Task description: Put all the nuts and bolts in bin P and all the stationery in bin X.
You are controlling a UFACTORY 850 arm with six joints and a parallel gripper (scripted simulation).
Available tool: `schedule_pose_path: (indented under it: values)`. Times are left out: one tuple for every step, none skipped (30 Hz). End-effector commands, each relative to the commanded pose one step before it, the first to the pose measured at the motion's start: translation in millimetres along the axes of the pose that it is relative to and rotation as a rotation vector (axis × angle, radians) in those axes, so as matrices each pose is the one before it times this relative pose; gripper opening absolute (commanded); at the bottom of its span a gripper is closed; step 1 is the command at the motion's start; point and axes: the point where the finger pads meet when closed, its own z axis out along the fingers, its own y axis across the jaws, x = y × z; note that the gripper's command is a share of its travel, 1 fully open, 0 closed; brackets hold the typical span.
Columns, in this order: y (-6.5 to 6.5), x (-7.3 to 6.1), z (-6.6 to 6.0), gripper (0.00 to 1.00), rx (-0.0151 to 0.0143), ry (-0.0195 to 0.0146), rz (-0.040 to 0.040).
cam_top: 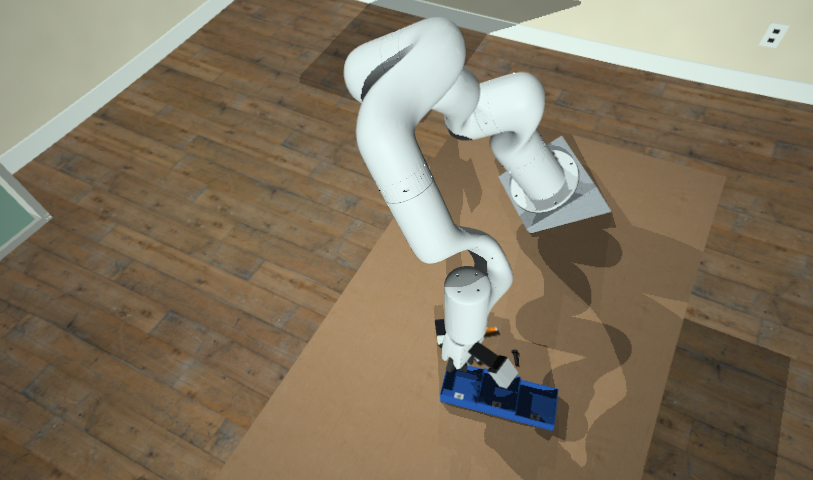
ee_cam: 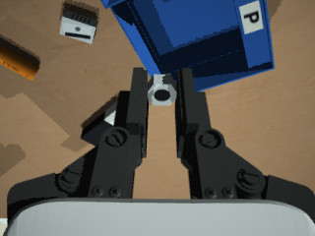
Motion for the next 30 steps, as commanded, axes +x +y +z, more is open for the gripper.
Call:
schedule_pose_path:
  values:
    - [18.05, 11.09, 1.53, 0.00, 0.00030, -0.00380, 0.13406]
    - [0.00, 0.00, 0.00, 0.00, 0.00000, 0.00000, 0.00000]
    - [0.01, 0.00, -0.01, 0.00, 0.00006, 0.00128, 0.06808]
    - [0.02, 0.00, -0.02, 0.00, 0.00029, 0.00042, 0.01932]
    - [-0.05, -0.01, 0.04, 0.00, 0.00045, 0.00027, 0.01856]
    - [0.00, 0.00, 0.00, 0.00, 0.00078, 0.00006, 0.02055]
    - [0.00, 0.00, 0.00, 0.00, 0.00099, -0.00006, 0.02201]
    - [0.02, 0.00, -0.01, 0.00, 0.00112, -0.00012, 0.02253]
    - [0.02, 0.01, -0.02, 0.00, 0.00119, -0.00017, 0.02257]
    - [0.02, 0.01, -0.02, 0.00, 0.00124, -0.00020, 0.02249]
    - [-0.06, -0.02, 0.05, 0.00, 0.00126, -0.00021, 0.02242]
    - [0.00, 0.00, 0.00, 0.00, 0.00130, -0.00024, 0.02239]
    - [0.00, 0.00, 0.00, 0.00, 0.00132, -0.00025, 0.02237]
    - [0.01, 0.01, -0.01, 0.00, 0.00134, -0.00027, 0.02236]
    - [0.02, 0.01, -0.02, 0.00, 0.00135, -0.00029, 0.02235]
    - [0.05, 0.02, 0.00, 0.00, 0.00123, -0.00037, 0.02234]
    - [0.04, 0.01, 0.01, 0.00, 0.00115, -0.00039, 0.02234]
    - [0.00, 0.00, 0.00, 0.00, 0.00000, 0.00000, 0.00000]
    - [0.00, 0.00, 0.00, 0.00, 0.00000, 0.00000, 0.00000]
    - [0.02, -0.01, 0.02, 0.00, 0.00315, -0.00116, 0.06622]
    - [0.04, 0.00, 0.00, 0.00, 0.00084, -0.00034, 0.01928]
    - [0.04, 0.00, 0.00, 0.00, 0.00075, -0.00032, 0.01850]
    - [0.04, 0.00, 0.00, 0.00, 0.00077, -0.00036, 0.02030]
    - [0.04, 0.00, 0.00, 0.00, 0.00076, -0.00038, 0.02170]
    - [0.09, 0.04, -0.05, 0.00, 0.00072, -0.00039, 0.02228]
    - [0.03, 0.00, 0.01, 0.00, 0.00064, -0.00037, 0.02236]
    - [0.03, 0.00, 0.01, 0.00, 0.00055, -0.00035, 0.02228]
    - [0.03, 0.00, 0.01, 0.00, 0.00046, -0.00033, 0.02220]
    - [0.02, 0.00, 0.01, 0.00, 0.00037, -0.00031, 0.02215]
    - [0.02, 0.00, 0.01, 0.00, 0.00028, -0.00028, 0.02212]
